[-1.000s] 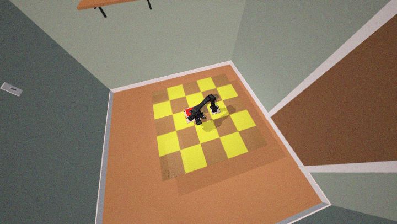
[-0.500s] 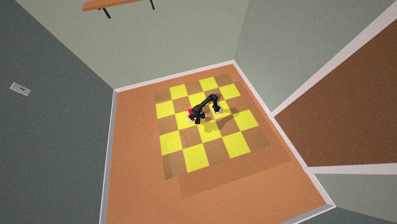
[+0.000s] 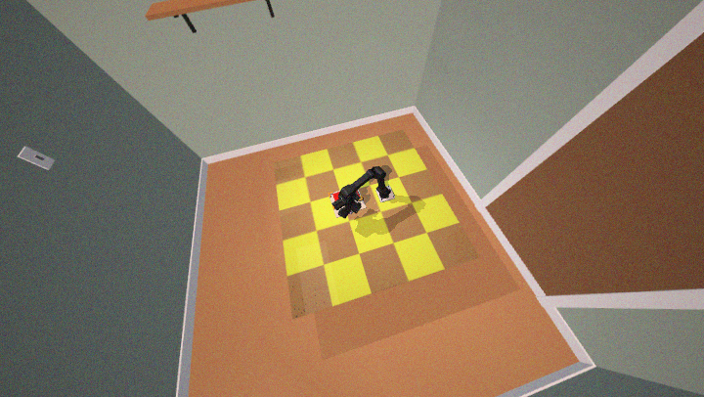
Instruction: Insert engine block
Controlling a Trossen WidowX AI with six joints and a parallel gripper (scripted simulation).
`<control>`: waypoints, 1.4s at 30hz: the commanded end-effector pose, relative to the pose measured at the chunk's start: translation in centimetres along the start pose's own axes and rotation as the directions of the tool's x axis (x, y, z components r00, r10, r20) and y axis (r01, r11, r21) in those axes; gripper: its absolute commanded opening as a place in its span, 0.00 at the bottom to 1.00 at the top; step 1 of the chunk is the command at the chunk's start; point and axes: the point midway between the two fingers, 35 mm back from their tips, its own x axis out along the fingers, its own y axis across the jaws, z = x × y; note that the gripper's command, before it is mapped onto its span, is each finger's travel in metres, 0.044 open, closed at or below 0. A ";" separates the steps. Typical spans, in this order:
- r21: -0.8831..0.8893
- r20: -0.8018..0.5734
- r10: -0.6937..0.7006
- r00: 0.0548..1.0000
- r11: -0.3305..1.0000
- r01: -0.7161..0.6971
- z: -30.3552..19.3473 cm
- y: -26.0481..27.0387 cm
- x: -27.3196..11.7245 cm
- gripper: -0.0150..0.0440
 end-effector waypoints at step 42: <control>1.000 -0.001 0.004 1.000 0.020 0.001 -5.1 1.9 2.0 0.25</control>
